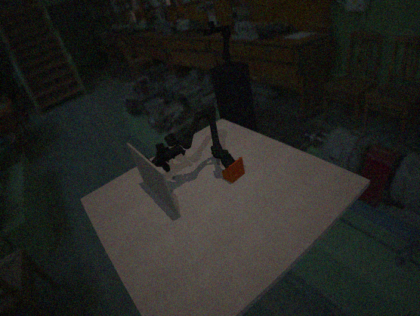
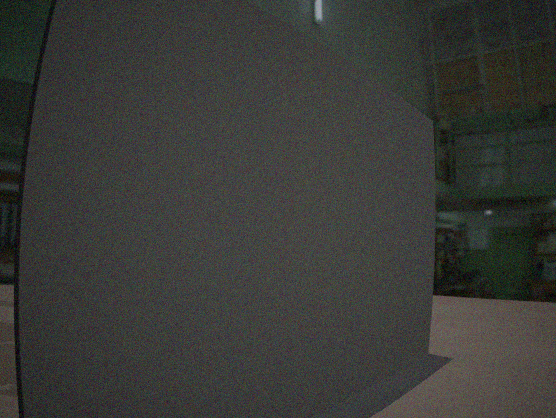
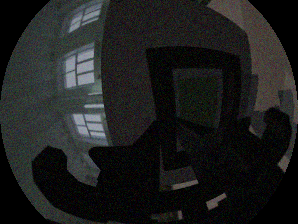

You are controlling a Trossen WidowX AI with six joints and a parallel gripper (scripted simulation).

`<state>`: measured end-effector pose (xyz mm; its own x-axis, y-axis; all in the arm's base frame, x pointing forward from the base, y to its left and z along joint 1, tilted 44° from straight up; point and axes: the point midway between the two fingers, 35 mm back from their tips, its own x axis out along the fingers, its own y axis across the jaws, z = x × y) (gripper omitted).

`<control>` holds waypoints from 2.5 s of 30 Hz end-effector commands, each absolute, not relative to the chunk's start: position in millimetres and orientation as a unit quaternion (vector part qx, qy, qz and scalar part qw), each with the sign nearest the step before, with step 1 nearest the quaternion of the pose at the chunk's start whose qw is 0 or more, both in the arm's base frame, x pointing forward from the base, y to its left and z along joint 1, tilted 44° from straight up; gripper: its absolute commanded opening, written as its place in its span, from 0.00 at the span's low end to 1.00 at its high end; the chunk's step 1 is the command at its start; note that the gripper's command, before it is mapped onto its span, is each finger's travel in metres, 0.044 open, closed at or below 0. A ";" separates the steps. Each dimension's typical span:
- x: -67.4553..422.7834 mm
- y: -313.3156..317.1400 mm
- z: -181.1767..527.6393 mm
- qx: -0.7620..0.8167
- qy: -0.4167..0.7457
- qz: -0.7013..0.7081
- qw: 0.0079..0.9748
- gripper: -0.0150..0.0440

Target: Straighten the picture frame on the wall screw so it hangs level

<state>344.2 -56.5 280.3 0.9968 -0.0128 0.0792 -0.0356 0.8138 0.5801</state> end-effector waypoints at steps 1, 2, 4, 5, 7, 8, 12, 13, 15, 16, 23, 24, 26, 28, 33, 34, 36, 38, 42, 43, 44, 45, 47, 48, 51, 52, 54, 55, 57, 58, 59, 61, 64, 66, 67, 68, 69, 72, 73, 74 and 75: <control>344.2 -56.5 280.4 0.305 -0.040 0.005 0.951 0.25; 344.2 -56.5 280.4 0.305 -0.040 0.005 0.951 0.25; 344.2 -56.7 280.2 0.306 -0.040 0.006 0.951 0.25; 344.2 -56.8 280.1 0.307 -0.040 0.006 0.951 0.25; 344.2 -56.9 280.0 0.308 -0.040 0.006 0.951 0.25; 344.2 -56.9 280.0 0.308 -0.040 0.006 0.951 0.25; 344.2 -56.9 280.0 0.308 -0.040 0.006 0.951 0.25; 344.2 -56.9 280.0 0.308 -0.040 0.006 0.951 0.25; 344.2 -57.0 280.0 0.325 -0.039 0.007 0.945 0.25; 344.2 -57.1 280.0 0.334 -0.039 0.007 0.942 0.25; 344.3 -58.1 279.4 0.353 -0.039 0.008 0.935 0.25; 344.3 -58.2 279.3 0.355 -0.039 0.008 0.934 0.25; 344.3 -58.4 279.2 0.360 -0.039 0.008 0.932 0.25; 344.3 -58.6 279.0 0.367 -0.039 0.009 0.930 0.25; 344.4 -59.1 278.7 0.379 -0.039 0.009 0.925 0.25; 344.4 -59.2 278.7 0.381 -0.039 0.009 0.924 0.25; 344.4 -59.3 278.6 0.386 -0.039 0.009 0.922 0.25; 344.5 -59.5 278.4 0.391 -0.038 0.010 0.920 0.25; 344.5 -59.3 278.5 0.386 -0.038 0.008 0.922 0.34; 344.5 -59.3 278.5 0.386 -0.038 0.008 0.922 0.39; 344.5 -59.3 278.5 0.386 -0.038 0.008 0.922 0.43; 344.5 -59.3 278.5 0.386 -0.038 0.008 0.922 0.48; 344.5 -59.3 278.5 0.386 -0.038 0.008 0.922 0.57; 344.5 -59.3 278.5 0.386 -0.038 0.008 0.922 0.61; 344.5 -59.3 278.5 0.386 -0.038 0.008 0.922 0.69; 344.5 -59.3 278.5 0.386 -0.038 0.008 0.922 0.69; 343.1 -59.6 278.8 0.385 -0.038 0.008 0.922 0.69; 338.7 -60.4 279.5 0.382 -0.038 0.008 0.923 0.69; 322.1 -62.6 281.2 0.369 -0.038 0.008 0.928 0.69; 313.0 -63.3 281.6 0.363 -0.038 0.008 0.931 0.69; 304.0 -63.7 281.6 0.356 -0.038 0.009 0.934 0.69; 286.6 -63.7 280.3 0.342 -0.038 0.009 0.939 0.69; 262.3 -61.6 275.6 0.321 -0.038 0.009 0.946 0.69; 249.1 -59.4 271.3 0.308 -0.037 0.009 0.951 0.69; 245.8 -58.7 270.0 0.305 -0.037 0.009 0.952 0.69; 244.7 -58.5 269.5 0.303 -0.037 0.009 0.952 0.69; 244.7 -58.5 269.5 0.303 -0.037 0.009 0.952 0.69; 249.9 -58.6 276.4 0.307 -0.043 0.009 0.951 0.69; 249.3 -55.4 277.8 0.304 -0.043 0.009 0.952 0.69; 248.0 -50.0 280.2 0.298 -0.043 0.008 0.954 0.69; 245.8 -43.5 283.0 0.291 -0.043 0.008 0.956 0.69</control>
<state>249.7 -56.0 274.3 0.9971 -0.0132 0.0755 -0.0333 0.8123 0.5823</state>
